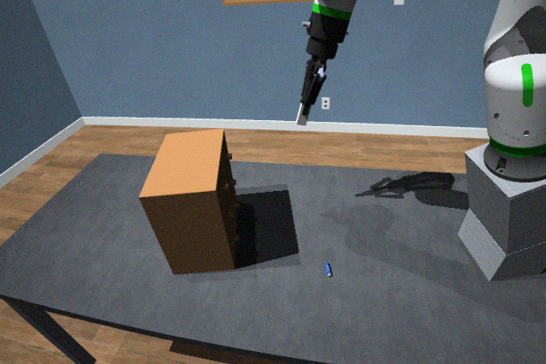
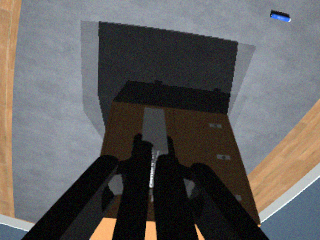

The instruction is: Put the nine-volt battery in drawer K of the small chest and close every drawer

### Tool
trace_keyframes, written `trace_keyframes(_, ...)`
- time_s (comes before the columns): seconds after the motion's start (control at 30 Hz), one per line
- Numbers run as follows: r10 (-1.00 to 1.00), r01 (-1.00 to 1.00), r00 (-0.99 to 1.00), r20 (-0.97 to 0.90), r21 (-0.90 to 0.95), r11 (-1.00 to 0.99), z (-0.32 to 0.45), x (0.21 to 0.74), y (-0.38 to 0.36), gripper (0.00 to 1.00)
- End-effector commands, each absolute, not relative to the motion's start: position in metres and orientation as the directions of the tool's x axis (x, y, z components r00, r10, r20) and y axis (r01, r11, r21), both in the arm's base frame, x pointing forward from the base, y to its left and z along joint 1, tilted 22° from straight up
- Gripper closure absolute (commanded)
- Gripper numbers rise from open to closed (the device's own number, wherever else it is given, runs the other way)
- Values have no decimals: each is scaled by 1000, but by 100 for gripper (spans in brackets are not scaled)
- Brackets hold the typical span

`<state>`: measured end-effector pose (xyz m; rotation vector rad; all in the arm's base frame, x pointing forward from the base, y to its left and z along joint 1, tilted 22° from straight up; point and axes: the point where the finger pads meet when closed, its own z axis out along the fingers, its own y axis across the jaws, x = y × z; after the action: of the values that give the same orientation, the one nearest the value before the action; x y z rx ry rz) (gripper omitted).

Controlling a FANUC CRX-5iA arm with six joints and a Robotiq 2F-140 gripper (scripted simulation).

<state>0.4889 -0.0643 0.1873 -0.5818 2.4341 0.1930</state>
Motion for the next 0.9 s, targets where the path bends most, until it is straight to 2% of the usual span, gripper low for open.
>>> trace_keyframes(0.0, -389, -429, -810, -440, -9, 903, 190, 475, -65, 100)
trace_keyframes(0.33, -401, -428, -837, -373, -9, 904, 193, 467, -69, 100)
trace_keyframes(0.83, -401, -428, -838, -370, -10, 904, 193, 467, -69, 100)
trace_keyframes(0.87, -401, -428, -838, -370, -10, 904, 193, 467, -69, 0)
